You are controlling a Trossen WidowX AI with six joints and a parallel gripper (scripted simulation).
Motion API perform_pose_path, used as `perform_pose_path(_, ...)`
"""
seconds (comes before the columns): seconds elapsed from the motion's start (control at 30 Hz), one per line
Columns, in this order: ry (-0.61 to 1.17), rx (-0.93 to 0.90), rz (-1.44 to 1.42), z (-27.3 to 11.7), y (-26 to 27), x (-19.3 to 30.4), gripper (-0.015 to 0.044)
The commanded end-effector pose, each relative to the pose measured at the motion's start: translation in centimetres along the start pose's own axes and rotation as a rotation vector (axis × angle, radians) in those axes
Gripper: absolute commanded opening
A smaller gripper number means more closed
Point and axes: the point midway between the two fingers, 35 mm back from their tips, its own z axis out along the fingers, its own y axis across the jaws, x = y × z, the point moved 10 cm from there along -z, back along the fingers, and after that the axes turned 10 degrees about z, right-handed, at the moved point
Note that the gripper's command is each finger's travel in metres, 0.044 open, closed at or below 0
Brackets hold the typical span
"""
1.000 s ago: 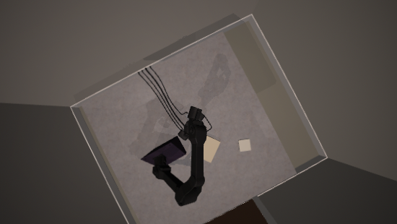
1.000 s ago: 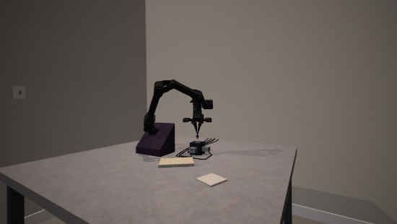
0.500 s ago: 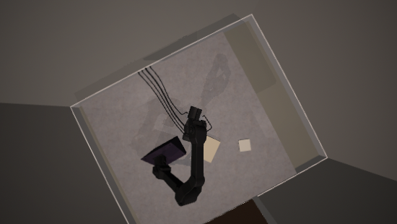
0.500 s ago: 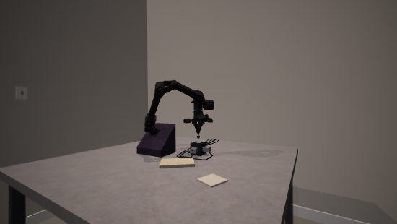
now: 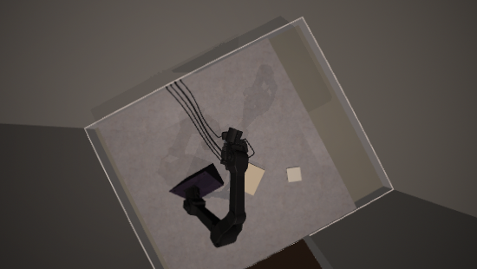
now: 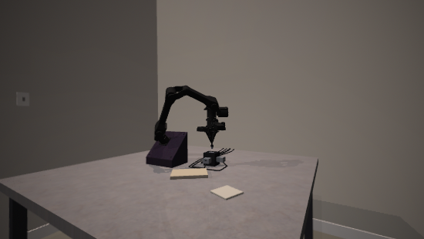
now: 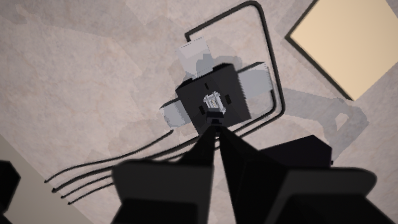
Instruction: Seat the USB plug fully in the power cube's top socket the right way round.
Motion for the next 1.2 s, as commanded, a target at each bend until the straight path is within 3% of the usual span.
perform_pose_path(0.0,0.0,0.0,-0.102,0.03,0.0,0.01,0.0)
perform_pose_path(1.17,0.0,0.0,-1.018,0.03,0.0,0.01,0.0)
